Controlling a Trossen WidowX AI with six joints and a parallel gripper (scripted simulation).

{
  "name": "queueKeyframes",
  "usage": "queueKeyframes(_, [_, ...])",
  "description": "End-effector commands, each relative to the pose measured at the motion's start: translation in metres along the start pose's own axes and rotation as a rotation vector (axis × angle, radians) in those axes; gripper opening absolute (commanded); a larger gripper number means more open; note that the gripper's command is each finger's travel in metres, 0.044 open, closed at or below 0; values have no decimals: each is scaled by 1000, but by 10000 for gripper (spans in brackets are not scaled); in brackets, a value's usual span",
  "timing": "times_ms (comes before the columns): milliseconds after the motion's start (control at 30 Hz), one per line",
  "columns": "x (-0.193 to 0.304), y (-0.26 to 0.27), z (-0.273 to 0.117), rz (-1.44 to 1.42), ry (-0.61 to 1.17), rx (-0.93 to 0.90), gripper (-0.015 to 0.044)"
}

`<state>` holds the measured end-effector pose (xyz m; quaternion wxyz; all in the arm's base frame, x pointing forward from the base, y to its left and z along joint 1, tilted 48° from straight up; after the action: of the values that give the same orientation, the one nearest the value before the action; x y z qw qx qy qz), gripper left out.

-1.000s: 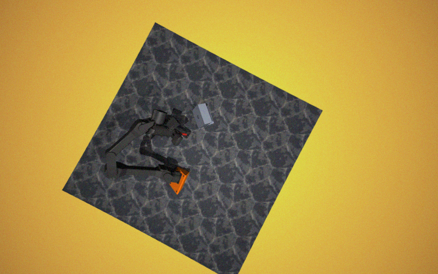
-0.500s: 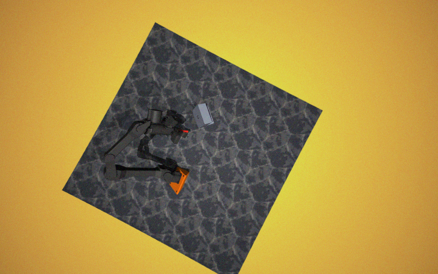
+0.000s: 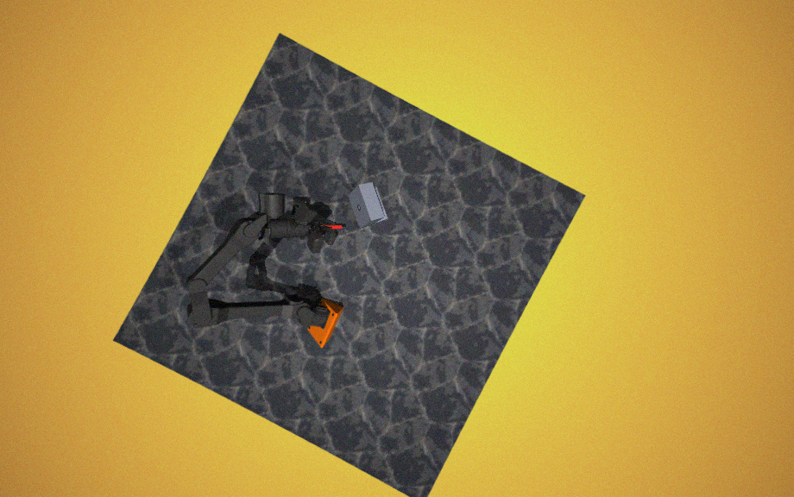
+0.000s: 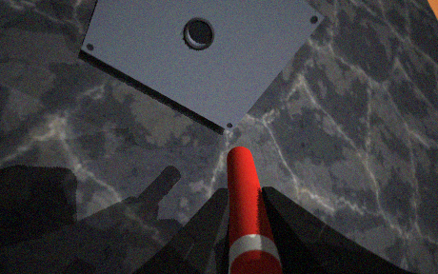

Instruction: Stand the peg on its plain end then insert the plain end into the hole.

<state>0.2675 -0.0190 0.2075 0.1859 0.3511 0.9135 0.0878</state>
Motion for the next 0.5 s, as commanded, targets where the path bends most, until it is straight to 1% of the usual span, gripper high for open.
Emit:
queueKeyframes(0, [0,3,-3,15,-44,-6,0])
queueKeyframes(467, [0,14,-8,63,-173,-31,0])
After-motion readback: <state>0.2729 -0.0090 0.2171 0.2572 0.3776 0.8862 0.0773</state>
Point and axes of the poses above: the point midway between the two fingers, 35 mm back from their tips, its own z axis out along the fingers, its own y axis across the jaws, x = y × z, the point moved 7 cm from there along -z, back along the fingers, and after that the axes turned 9 degrees about z, right-handed, at the moved point
